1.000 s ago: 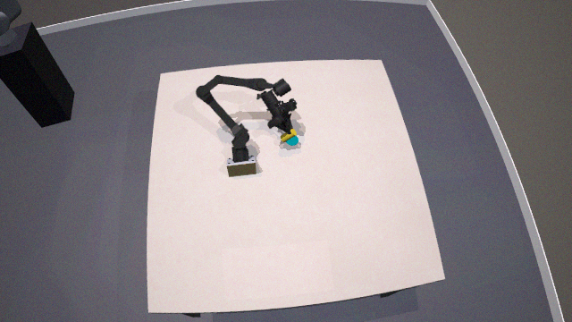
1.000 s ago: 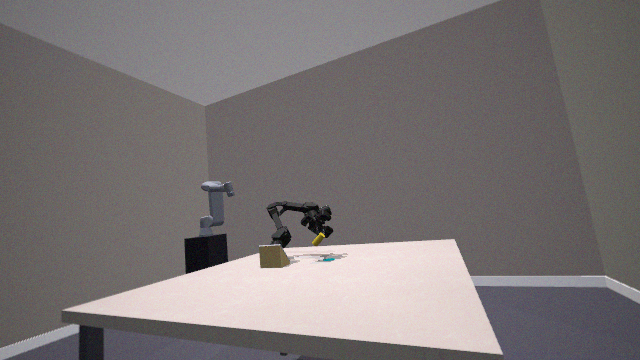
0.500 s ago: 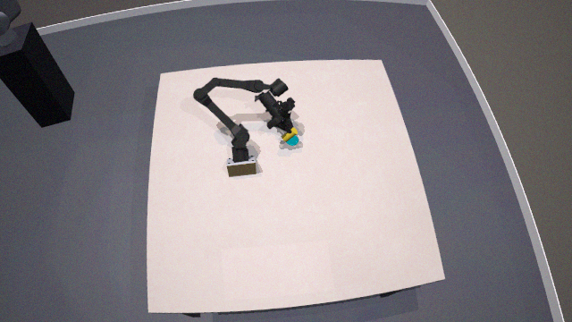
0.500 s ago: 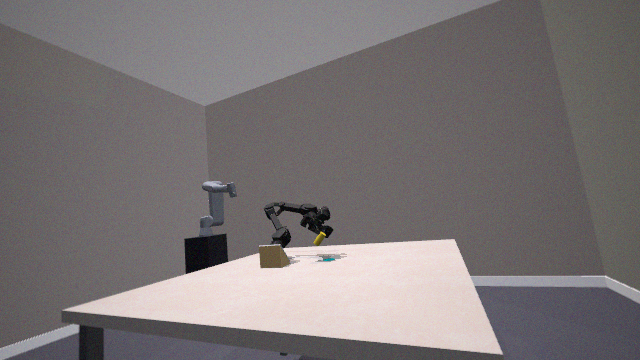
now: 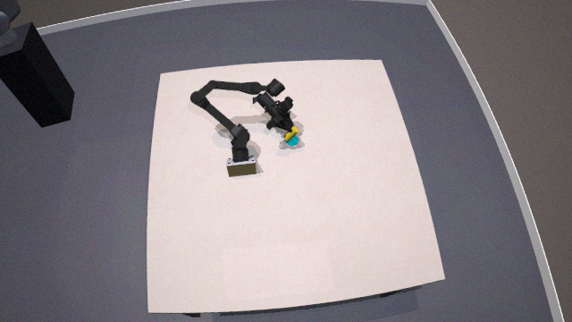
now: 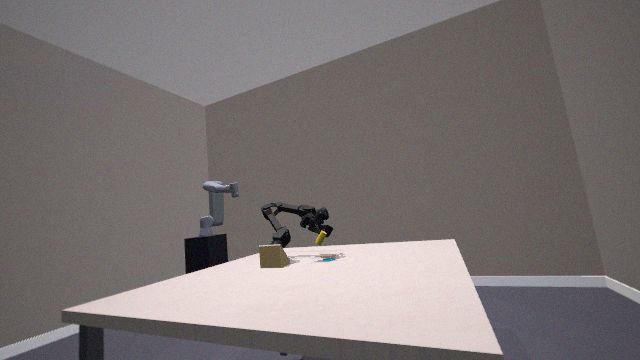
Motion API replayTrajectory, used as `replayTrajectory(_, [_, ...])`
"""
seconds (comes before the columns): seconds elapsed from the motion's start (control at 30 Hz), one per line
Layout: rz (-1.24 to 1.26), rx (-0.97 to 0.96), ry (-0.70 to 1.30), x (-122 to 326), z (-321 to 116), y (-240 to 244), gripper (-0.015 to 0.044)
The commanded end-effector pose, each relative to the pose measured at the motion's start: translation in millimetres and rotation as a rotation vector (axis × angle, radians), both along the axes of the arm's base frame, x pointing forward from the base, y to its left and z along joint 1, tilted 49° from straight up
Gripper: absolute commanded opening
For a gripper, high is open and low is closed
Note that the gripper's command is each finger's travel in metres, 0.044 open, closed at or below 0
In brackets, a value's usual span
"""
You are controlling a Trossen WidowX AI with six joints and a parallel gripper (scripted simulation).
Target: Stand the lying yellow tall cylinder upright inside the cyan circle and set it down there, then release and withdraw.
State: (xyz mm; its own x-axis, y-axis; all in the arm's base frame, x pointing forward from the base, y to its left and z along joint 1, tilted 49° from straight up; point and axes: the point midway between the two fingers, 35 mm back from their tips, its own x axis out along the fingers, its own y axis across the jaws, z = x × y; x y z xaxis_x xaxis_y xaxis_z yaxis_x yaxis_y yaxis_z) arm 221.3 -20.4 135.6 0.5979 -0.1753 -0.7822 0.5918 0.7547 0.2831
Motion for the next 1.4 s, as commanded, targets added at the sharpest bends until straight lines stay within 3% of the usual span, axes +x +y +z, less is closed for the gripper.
replayTrajectory(0.0, [-0.019,-0.006,-0.032,0.2,1.5,-0.5,0.0105])
replayTrajectory(1.37, [-0.153,0.013,-0.303,0.9,15.8,0.1,0.0105])
